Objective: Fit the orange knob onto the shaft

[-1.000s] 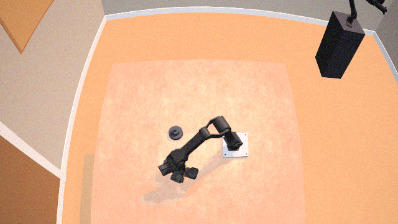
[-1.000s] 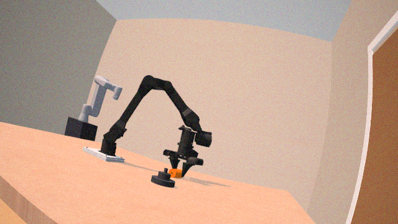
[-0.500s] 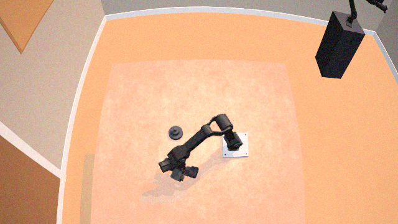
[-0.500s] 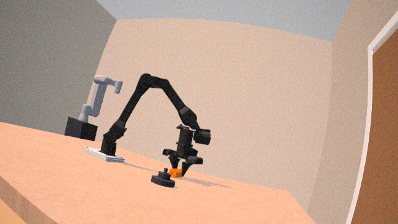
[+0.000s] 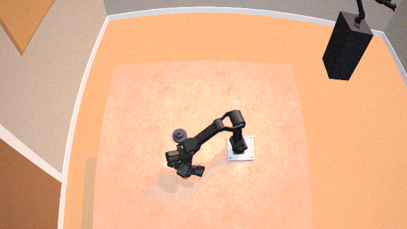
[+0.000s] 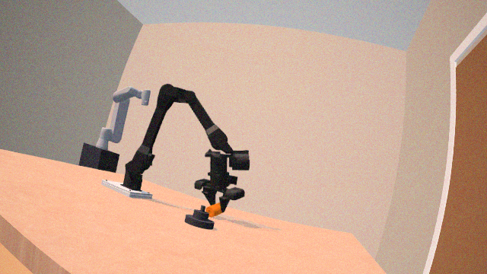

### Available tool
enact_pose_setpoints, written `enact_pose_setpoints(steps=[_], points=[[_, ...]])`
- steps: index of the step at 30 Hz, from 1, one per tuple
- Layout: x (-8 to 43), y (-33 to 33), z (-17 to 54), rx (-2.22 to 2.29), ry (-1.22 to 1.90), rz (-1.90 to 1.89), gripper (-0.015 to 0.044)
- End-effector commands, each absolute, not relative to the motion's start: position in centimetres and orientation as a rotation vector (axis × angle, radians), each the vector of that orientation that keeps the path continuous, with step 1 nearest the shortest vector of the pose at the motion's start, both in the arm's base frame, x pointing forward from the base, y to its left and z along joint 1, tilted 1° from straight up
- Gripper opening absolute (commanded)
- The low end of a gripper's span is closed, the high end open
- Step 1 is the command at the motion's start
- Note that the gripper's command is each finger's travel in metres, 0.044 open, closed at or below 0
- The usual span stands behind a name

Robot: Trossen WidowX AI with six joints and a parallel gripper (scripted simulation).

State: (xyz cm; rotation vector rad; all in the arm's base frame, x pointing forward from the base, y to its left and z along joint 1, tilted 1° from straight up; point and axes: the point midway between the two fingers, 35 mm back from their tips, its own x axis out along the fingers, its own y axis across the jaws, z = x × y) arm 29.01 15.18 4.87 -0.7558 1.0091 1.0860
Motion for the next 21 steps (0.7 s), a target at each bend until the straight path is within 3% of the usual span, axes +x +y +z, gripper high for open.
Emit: enact_pose_setpoints(steps=[1,21], points=[[28.7,14.8,4.9,-0.721,0.957,1.108,0.0181],[28.0,12.6,5.2,-0.511,0.664,1.184,0.0181]])
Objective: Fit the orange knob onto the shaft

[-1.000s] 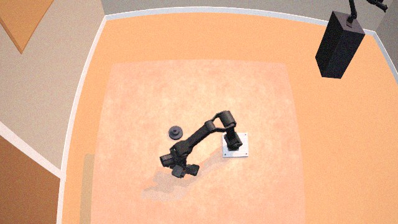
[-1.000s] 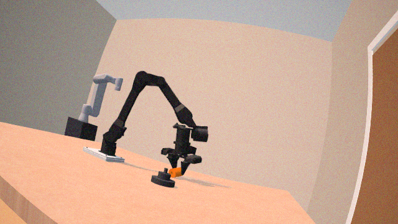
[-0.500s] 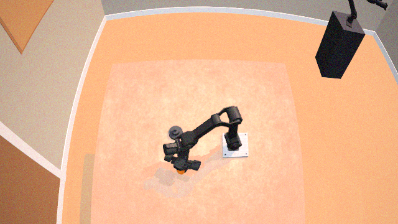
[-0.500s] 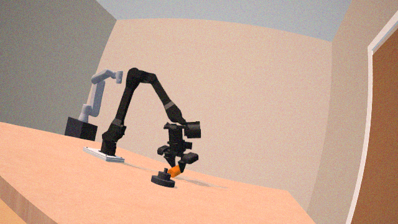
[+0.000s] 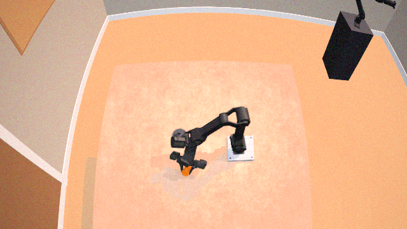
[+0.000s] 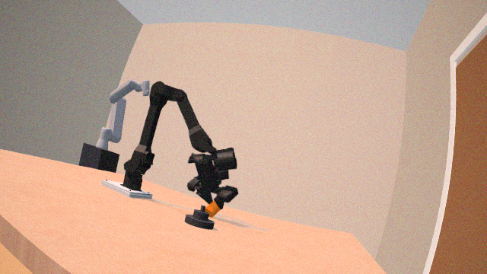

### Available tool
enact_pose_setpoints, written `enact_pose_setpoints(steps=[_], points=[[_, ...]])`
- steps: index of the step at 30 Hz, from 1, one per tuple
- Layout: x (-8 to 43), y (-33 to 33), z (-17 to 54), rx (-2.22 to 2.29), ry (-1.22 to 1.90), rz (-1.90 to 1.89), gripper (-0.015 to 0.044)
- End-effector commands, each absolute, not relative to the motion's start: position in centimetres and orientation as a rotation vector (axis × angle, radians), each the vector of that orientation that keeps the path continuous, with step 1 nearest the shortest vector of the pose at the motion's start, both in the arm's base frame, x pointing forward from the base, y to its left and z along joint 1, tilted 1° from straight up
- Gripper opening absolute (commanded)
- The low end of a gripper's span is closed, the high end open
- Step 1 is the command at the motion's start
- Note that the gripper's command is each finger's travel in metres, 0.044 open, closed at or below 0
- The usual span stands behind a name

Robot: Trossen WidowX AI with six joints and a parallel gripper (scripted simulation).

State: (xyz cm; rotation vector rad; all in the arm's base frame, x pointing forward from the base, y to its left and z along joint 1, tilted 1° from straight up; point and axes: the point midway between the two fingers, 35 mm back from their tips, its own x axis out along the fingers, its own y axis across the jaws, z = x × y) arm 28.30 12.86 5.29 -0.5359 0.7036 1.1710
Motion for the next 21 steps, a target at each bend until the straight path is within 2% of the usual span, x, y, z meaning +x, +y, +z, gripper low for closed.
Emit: enact_pose_setpoints(steps=[1,21], points=[[28.0,12.5,5.2,-0.5,0.649,1.187,0.0181],[27.2,10.3,4.7,-0.286,0.354,1.234,0.0181]])
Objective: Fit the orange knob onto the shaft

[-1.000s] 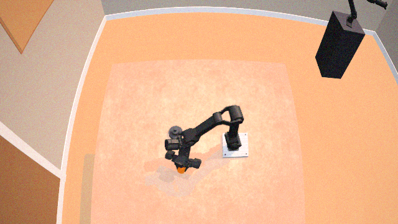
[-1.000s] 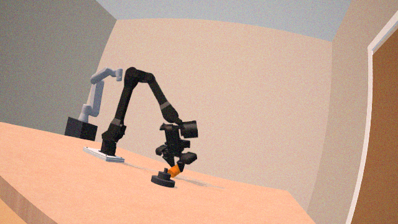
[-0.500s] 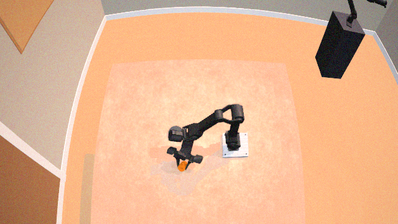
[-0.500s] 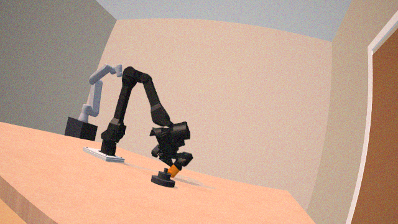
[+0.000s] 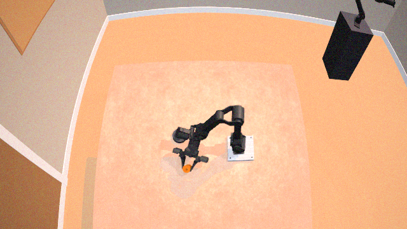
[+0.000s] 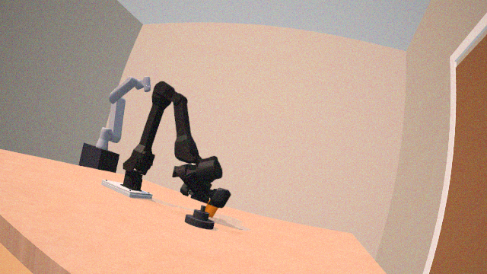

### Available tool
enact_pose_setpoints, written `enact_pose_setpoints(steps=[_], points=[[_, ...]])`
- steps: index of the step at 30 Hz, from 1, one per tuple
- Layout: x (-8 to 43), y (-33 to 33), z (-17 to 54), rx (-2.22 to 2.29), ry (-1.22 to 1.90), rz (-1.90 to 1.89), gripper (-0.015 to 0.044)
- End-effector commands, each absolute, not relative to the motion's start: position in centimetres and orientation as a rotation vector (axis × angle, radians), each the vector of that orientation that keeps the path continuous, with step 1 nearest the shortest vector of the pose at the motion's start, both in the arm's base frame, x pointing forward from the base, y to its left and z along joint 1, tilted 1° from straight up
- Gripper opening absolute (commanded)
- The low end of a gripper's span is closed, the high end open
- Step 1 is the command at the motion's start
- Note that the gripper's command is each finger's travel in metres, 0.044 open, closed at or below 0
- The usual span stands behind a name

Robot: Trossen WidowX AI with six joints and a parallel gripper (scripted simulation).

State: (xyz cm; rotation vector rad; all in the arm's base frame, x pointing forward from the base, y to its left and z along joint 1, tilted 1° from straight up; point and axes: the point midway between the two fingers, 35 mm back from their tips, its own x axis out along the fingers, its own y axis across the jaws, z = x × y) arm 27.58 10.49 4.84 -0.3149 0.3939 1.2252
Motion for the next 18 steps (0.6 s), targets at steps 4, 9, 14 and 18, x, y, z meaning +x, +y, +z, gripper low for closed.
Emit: enact_pose_setpoints(steps=[4,9,14,18], points=[[27.1,9.9,4.5,-0.242,0.294,1.241,0.0181],[26.9,9.4,4.2,-0.188,0.22,1.247,0.0181],[26.7,8.9,3.9,-0.133,0.144,1.251,0.0181],[26.8,8.9,4.0,-0.161,0.183,1.249,0.0181]])
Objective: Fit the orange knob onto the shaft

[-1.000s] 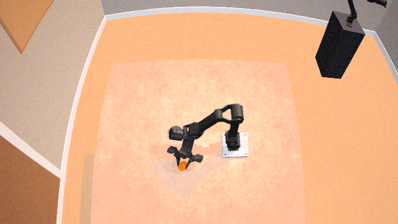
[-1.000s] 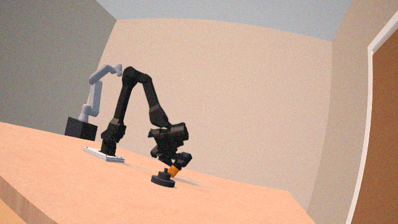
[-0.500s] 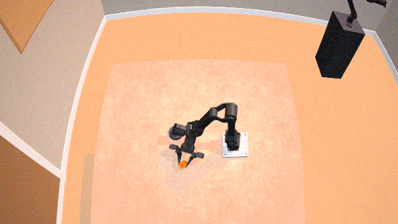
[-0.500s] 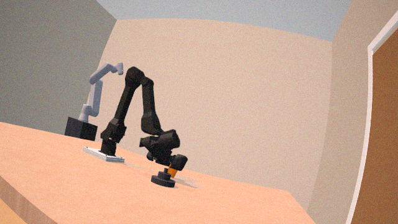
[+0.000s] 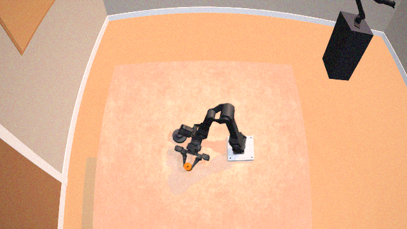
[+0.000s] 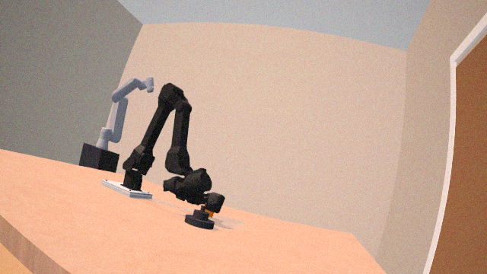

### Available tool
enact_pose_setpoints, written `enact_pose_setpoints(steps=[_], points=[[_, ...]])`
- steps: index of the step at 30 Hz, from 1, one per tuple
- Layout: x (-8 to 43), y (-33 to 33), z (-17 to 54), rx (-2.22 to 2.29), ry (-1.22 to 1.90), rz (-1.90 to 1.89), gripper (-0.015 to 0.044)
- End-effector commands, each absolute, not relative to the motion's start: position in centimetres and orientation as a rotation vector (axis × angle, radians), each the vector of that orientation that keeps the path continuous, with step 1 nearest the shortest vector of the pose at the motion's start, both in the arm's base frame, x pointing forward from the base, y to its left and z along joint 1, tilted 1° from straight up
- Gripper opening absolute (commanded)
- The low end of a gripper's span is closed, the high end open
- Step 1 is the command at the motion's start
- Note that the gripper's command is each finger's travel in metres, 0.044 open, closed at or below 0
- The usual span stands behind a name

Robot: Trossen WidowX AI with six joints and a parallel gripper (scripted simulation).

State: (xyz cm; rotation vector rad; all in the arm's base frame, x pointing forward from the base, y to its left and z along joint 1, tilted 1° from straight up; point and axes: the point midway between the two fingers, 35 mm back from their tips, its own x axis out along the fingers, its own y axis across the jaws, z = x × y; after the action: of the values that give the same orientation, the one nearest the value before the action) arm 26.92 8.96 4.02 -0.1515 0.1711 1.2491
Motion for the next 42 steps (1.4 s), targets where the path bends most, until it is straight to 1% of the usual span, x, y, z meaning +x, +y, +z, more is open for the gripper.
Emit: enact_pose_setpoints(steps=[1,4,28,35,42], points=[[26.72,8.86,4.05,-0.167,0.191,1.249,0.0181],[26.78,8.97,4.02,-0.152,0.177,1.25,0.026],[26.78,8.97,4.02,-0.152,0.177,1.25,0.026],[26.78,8.97,4.02,-0.152,0.177,1.25,0.044],[26.88,8.91,4.73,-0.145,0.182,1.248,0.044]])
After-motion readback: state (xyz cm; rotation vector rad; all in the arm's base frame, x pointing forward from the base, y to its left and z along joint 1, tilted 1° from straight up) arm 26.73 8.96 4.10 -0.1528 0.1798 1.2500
